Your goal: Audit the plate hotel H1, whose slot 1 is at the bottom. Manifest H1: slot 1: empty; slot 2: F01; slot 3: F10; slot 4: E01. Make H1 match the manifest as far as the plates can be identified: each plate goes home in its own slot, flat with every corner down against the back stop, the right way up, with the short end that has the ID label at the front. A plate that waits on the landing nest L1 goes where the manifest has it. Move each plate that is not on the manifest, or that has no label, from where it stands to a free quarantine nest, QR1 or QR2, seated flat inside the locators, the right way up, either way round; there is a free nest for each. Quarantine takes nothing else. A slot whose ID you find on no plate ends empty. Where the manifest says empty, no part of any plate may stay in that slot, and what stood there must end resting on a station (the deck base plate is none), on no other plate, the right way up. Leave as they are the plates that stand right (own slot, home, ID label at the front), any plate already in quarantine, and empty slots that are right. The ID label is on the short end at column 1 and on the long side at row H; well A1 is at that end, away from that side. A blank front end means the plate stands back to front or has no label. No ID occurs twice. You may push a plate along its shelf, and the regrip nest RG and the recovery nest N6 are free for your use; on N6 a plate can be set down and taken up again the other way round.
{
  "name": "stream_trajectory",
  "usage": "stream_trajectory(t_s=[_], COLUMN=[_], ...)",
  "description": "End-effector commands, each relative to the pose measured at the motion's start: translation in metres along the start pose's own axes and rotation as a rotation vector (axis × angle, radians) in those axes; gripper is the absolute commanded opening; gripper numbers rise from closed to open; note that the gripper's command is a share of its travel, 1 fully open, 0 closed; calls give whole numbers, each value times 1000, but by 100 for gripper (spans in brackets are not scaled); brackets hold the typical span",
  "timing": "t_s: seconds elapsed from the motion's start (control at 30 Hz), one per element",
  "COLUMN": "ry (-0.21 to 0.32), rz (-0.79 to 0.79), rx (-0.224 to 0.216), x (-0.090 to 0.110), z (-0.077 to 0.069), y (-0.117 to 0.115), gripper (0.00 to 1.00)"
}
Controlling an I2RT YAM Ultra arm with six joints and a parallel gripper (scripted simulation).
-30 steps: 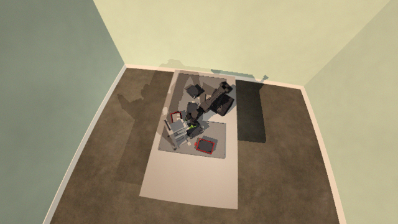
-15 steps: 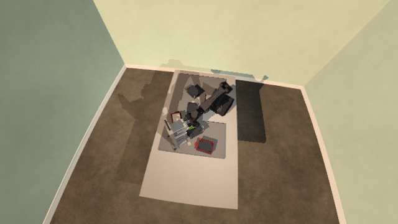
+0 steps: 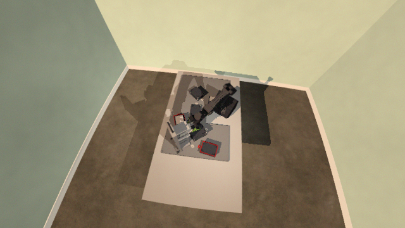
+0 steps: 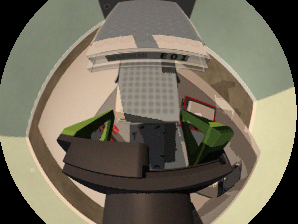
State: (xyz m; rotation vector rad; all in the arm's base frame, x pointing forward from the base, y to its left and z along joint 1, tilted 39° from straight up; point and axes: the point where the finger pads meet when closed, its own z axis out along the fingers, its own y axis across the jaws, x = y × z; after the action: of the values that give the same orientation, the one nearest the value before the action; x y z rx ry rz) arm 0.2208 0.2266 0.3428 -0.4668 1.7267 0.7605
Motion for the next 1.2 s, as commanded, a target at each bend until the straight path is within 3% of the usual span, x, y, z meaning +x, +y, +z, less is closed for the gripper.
stream_trajectory(t_s=[0.0, 0.1, 0.17, 0.33, 0.37, 0.4, 0.47, 0.83, 0.9, 0.93, 0.97, 1.17], ry=[-22, -30, -5, -5, -60, -23, -5, -4, -4, -34, -5, -4], rz=[1, 1, 1, 4, 7, 5, 4, 4, 4, 6, 4, 4], rx=[0, -6, 1, 1, -4, -3, 1, 1, 1, -4, 1, 1], x=[-8, -1, 8, 11, -9, 8, 16, 29, 29, 17, 31, 39], z=[-2, -7, -9, -12, -19, -15, -17, -30, -30, -35, -32, -39], y=[1, 2, 0, 0, 3, 1, 0, 0, 0, 2, 0, 0], gripper=[100, 100, 100, 100, 100, 100, 100, 100, 100, 100, 100, 100])
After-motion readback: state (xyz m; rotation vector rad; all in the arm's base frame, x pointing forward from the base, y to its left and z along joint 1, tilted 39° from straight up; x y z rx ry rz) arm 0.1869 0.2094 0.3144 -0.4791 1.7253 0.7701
